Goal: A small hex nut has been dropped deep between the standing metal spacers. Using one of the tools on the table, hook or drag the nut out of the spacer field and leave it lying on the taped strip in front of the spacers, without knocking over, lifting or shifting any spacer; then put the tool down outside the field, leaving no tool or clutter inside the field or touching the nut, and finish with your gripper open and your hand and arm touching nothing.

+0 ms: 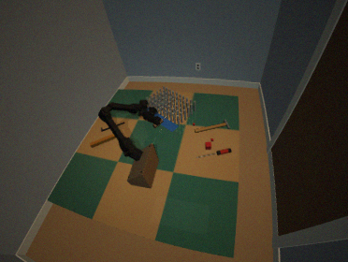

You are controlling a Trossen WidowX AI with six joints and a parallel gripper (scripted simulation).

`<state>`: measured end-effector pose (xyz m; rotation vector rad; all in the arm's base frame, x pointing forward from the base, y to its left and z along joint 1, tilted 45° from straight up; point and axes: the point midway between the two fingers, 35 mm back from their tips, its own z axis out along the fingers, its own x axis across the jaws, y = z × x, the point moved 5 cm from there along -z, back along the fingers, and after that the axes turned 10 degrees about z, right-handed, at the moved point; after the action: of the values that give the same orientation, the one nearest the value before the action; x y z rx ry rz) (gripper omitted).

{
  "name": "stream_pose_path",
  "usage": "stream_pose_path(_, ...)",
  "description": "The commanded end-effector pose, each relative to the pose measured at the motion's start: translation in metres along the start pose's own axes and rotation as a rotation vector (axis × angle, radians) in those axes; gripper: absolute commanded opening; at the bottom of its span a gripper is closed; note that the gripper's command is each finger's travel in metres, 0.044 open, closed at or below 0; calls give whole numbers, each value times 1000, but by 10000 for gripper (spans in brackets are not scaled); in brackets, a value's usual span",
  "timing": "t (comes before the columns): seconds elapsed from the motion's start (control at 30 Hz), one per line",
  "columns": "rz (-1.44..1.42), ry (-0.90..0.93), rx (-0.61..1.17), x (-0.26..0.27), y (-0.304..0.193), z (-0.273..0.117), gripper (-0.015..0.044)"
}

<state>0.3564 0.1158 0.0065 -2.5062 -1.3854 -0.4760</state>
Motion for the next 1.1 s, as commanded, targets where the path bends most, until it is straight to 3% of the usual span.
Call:
stream_pose_path(0.0,3,-1,-7,1,-2,-2,0)
stream_pose_path(1.07,5,-2,-5,3,-22,-12,0)
